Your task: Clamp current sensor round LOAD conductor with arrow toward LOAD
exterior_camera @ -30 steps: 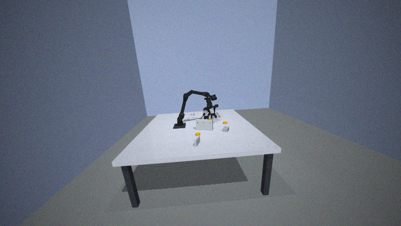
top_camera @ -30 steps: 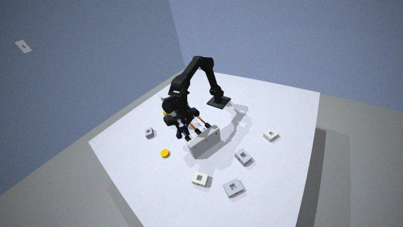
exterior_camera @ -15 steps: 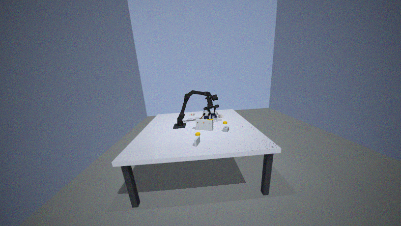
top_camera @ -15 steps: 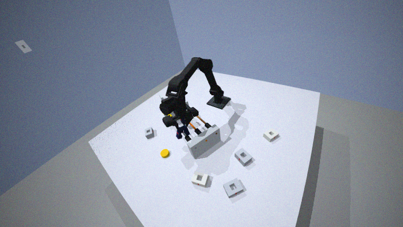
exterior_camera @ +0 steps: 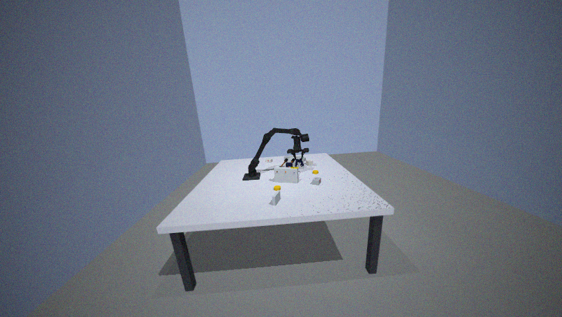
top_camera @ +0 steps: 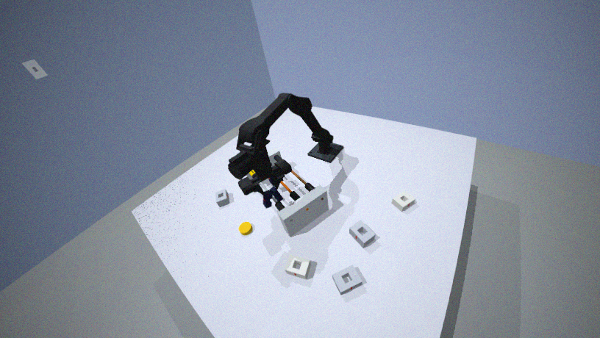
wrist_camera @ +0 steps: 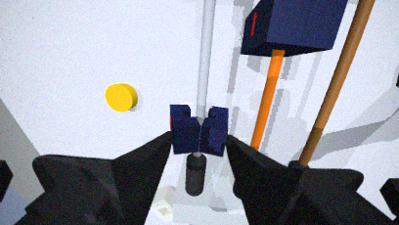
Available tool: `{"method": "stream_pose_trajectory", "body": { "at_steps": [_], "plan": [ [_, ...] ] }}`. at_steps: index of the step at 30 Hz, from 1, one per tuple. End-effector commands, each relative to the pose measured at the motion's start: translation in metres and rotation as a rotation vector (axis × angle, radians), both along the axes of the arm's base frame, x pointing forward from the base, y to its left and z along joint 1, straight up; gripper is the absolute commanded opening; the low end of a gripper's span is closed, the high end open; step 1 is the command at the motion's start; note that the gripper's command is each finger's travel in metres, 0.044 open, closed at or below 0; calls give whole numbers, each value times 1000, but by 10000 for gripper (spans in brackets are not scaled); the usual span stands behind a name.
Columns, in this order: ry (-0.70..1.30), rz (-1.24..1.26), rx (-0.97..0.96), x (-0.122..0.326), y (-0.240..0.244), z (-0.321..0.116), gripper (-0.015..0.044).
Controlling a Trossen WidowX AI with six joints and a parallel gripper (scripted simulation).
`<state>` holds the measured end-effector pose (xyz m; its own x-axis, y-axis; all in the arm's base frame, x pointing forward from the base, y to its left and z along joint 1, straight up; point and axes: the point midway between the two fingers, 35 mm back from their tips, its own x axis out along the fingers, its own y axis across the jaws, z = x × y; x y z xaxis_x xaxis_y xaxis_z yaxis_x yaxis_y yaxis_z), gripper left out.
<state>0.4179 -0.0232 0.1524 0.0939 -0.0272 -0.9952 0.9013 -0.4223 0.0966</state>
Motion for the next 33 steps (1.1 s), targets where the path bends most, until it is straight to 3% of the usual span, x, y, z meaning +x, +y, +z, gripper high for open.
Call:
{"method": "stream_pose_trajectory", "body": {
  "at_steps": [1, 18, 26, 33],
  "plan": [
    [40, 6, 23, 2, -1, -1, 0],
    [9, 0, 4, 0, 0, 0, 440],
    [8, 0, 4, 1, 0, -2, 440],
    [-3, 4, 4, 2, -3, -30, 440]
  ]
}}
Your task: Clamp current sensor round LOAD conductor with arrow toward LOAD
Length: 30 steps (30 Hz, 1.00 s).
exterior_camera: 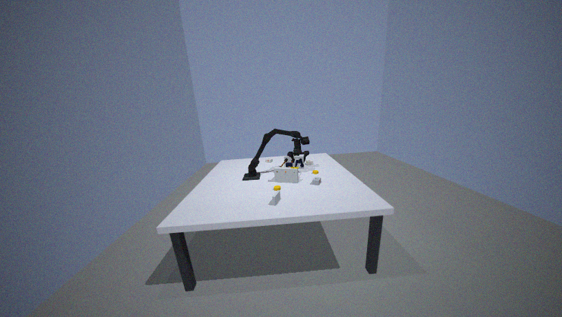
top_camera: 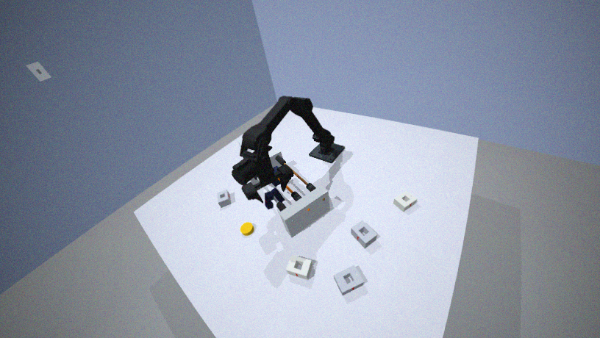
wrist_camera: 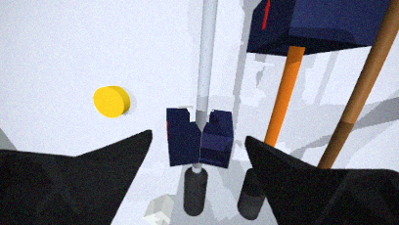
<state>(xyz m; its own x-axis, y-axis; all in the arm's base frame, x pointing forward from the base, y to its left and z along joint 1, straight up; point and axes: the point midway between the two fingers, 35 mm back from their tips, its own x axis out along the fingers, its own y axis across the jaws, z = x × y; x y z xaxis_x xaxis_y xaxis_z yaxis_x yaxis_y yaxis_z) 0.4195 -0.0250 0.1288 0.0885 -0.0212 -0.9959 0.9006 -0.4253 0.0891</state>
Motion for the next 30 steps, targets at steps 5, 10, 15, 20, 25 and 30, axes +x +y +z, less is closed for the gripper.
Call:
{"method": "stream_pose_trajectory", "body": {
  "at_steps": [5, 10, 15, 20, 25, 30],
  "plan": [
    [-8, 7, -2, 1, -1, -10, 440],
    [-9, 7, -3, 2, -1, -18, 440],
    [-9, 7, -3, 2, -1, -26, 440],
    [-9, 7, -3, 3, -1, -34, 440],
    [-10, 1, -1, 3, -1, -32, 433],
    [-10, 1, -1, 3, -1, -32, 400]
  ]
}}
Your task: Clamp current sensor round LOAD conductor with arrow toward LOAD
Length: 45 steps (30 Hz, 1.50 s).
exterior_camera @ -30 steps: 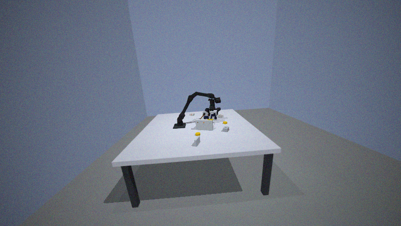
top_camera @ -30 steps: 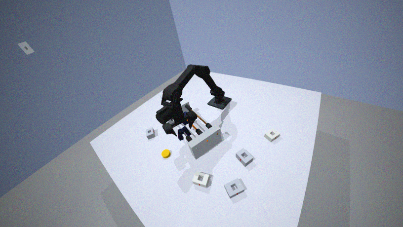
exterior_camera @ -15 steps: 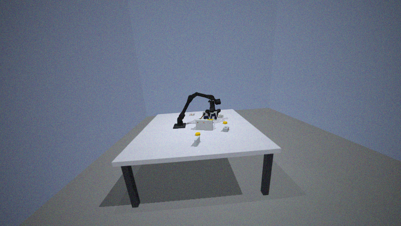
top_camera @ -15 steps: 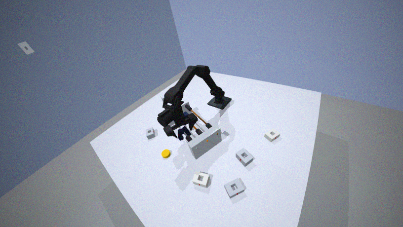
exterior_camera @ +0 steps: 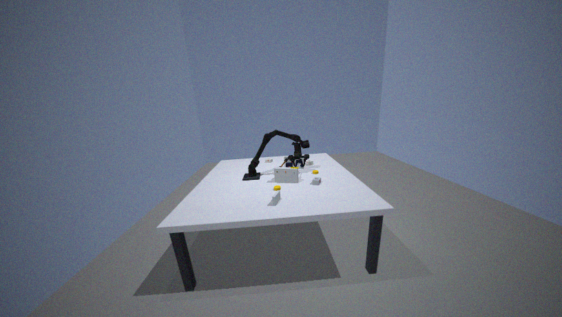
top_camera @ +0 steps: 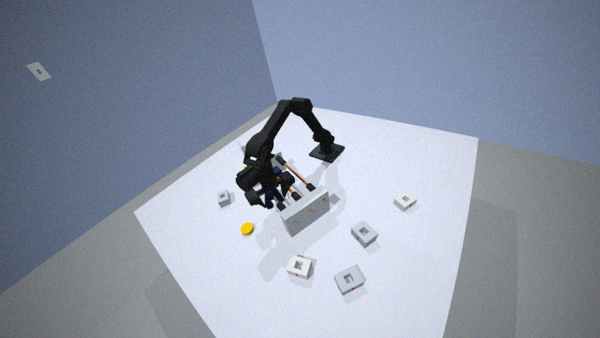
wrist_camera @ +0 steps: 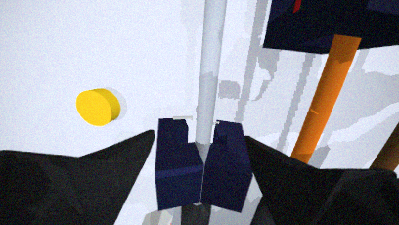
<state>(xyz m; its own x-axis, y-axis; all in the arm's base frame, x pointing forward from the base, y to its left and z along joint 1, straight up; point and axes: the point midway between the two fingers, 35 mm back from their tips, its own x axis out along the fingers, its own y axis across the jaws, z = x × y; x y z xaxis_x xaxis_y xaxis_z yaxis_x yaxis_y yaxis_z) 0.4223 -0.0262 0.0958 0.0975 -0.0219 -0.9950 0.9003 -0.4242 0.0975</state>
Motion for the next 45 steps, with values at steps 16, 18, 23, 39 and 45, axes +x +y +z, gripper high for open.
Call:
{"method": "stream_pose_trajectory", "body": {
  "at_steps": [16, 18, 23, 39, 45],
  "plan": [
    [-1, 0, 0, 0, 0, 1, 293],
    [-1, 0, 0, 0, 0, 1, 260],
    [-1, 0, 0, 0, 0, 1, 129],
    [-1, 0, 0, 0, 0, 1, 0],
    [-1, 0, 0, 0, 0, 1, 0]
  ]
}}
